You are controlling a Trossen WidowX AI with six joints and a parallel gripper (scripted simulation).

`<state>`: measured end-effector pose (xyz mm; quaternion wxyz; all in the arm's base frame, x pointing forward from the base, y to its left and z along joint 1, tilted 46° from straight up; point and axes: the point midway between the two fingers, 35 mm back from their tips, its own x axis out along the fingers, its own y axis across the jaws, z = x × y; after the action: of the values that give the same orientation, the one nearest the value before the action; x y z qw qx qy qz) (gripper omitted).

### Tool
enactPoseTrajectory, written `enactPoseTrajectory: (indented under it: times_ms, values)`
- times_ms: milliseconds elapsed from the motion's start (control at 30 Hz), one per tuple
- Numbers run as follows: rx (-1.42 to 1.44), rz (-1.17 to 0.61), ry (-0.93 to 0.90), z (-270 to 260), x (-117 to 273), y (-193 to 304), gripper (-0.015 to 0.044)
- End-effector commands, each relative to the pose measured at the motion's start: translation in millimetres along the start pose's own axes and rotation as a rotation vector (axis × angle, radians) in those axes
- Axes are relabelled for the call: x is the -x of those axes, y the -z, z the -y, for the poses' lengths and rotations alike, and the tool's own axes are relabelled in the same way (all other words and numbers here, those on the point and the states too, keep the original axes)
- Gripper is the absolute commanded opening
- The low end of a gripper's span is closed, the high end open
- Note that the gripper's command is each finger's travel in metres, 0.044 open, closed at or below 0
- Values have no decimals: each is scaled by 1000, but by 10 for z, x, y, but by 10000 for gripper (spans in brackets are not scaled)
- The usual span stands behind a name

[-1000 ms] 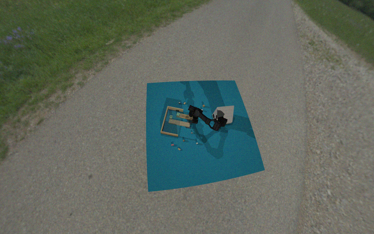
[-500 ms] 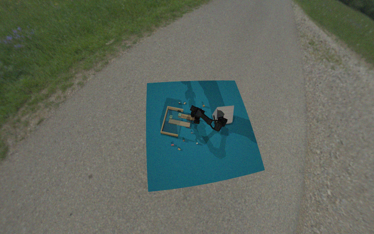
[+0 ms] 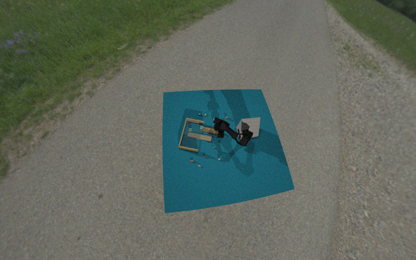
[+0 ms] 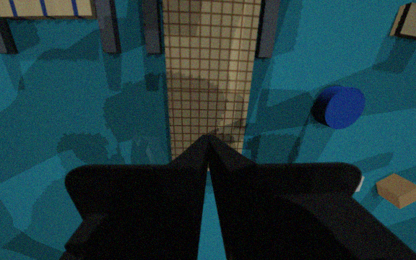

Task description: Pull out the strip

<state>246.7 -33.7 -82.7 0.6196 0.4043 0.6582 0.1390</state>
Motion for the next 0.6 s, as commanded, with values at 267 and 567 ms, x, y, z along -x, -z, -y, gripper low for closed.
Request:
enactPoseTrajectory:
  times_ms: [267,567]
  values:
    - [-8,-38,4,3,-61,268,0]
    - [-8,-38,4,3,-57,371,0]
